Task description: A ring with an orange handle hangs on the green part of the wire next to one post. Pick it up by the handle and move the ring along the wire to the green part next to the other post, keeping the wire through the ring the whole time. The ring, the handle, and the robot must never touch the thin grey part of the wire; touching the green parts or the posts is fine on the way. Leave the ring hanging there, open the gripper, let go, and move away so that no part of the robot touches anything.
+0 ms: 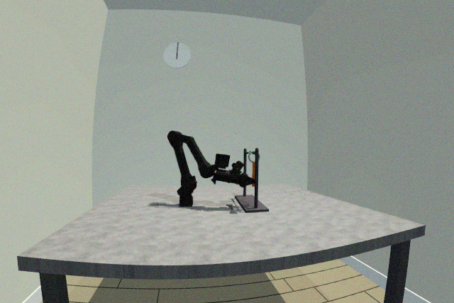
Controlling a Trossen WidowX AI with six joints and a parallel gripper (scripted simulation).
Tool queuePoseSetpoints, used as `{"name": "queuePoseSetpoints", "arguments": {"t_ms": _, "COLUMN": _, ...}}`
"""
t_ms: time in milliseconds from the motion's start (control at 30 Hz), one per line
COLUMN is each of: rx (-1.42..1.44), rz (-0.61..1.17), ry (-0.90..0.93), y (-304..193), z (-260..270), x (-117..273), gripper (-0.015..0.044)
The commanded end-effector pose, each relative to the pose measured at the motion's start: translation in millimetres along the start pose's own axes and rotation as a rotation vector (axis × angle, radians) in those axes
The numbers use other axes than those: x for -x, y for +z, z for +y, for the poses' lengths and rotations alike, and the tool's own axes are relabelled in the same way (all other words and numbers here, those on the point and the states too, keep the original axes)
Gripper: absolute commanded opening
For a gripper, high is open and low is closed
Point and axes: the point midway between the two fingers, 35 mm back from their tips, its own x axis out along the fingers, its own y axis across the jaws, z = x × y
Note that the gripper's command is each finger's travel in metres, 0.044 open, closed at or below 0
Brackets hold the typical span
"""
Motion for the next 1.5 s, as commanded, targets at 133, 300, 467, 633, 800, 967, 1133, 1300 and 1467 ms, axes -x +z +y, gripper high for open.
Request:
{"name": "queuePoseSetpoints", "arguments": {"t_ms": 133, "rx": -0.006, "rz": 0.002, "ry": -0.003, "y": -2.7, "z": 0.5, "x": -13.0, "gripper": 0.016}}
{"name": "queuePoseSetpoints", "arguments": {"t_ms": 300, "rx": -0.007, "rz": 0.002, "ry": -0.003, "y": -4.3, "z": 1.4, "x": -20.8, "gripper": 0.016}}
{"name": "queuePoseSetpoints", "arguments": {"t_ms": 467, "rx": -0.007, "rz": 0.001, "ry": -0.003, "y": -5.7, "z": 2.1, "x": -26.3, "gripper": 0.016}}
{"name": "queuePoseSetpoints", "arguments": {"t_ms": 633, "rx": -0.007, "rz": 0.001, "ry": -0.003, "y": -5.7, "z": 2.1, "x": -26.3, "gripper": 0.016}}
{"name": "queuePoseSetpoints", "arguments": {"t_ms": 800, "rx": -0.007, "rz": 0.001, "ry": -0.003, "y": -5.7, "z": 2.1, "x": -26.3, "gripper": 0.016}}
{"name": "queuePoseSetpoints", "arguments": {"t_ms": 967, "rx": -0.007, "rz": 0.001, "ry": -0.003, "y": -5.7, "z": 2.1, "x": -26.3, "gripper": 0.016}}
{"name": "queuePoseSetpoints", "arguments": {"t_ms": 1133, "rx": -0.007, "rz": 0.001, "ry": -0.003, "y": -5.7, "z": 2.1, "x": -26.3, "gripper": 0.016}}
{"name": "queuePoseSetpoints", "arguments": {"t_ms": 1300, "rx": -0.002, "rz": 0.002, "ry": 0.002, "y": -5.8, "z": 2.8, "x": -26.1, "gripper": 0.0055}}
{"name": "queuePoseSetpoints", "arguments": {"t_ms": 1467, "rx": -0.002, "rz": 0.002, "ry": 0.002, "y": -5.8, "z": 2.8, "x": -26.1, "gripper": -0.0076}}
